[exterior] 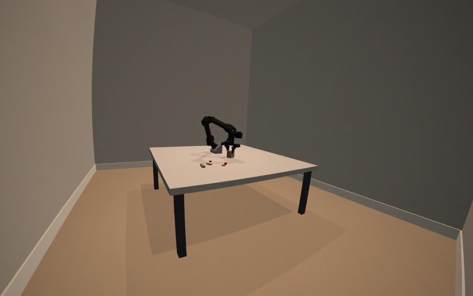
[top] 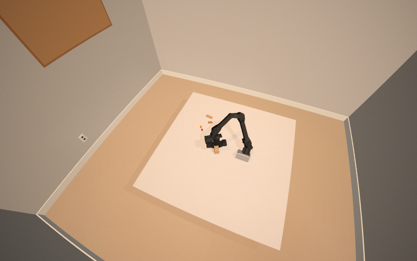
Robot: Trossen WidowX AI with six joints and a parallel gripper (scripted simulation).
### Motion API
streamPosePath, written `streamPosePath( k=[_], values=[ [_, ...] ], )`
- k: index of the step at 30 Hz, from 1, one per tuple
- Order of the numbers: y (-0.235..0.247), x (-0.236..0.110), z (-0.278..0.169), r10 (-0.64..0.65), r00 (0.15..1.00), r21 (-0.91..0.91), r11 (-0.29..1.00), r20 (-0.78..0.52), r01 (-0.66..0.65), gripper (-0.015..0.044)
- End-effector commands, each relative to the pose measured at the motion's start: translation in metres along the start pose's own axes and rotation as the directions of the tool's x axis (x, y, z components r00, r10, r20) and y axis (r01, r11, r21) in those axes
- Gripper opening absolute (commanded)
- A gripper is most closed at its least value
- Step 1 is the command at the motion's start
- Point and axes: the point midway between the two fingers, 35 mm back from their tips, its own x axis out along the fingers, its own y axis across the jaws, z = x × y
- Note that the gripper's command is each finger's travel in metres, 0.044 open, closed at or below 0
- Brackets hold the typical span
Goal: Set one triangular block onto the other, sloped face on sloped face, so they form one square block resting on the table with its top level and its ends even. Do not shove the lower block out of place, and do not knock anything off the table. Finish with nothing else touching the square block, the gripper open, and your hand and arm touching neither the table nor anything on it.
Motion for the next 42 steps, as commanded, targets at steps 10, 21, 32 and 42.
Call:
streamPosePath(
  k=[10, 21, 32, 42],
  values=[
    [0.0, 0.0, 0.0, 0.0, 1.0, 0.0, 1.0, 0.0, 0.0, 0.0341],
    [0.0, -0.002, 0.0, 0.001, 1.0, 0.0, 1.0, 0.0, -0.001, 0.044],
    [0.0, -0.11, -0.001, 0.0, 1.0, -0.002, 1.0, -0.004, 0.0, 0.044],
    [0.003, -0.106, -0.001, 0.021, 1.0, -0.004, 1.0, -0.002, -0.021, 0.044]
  ],
)
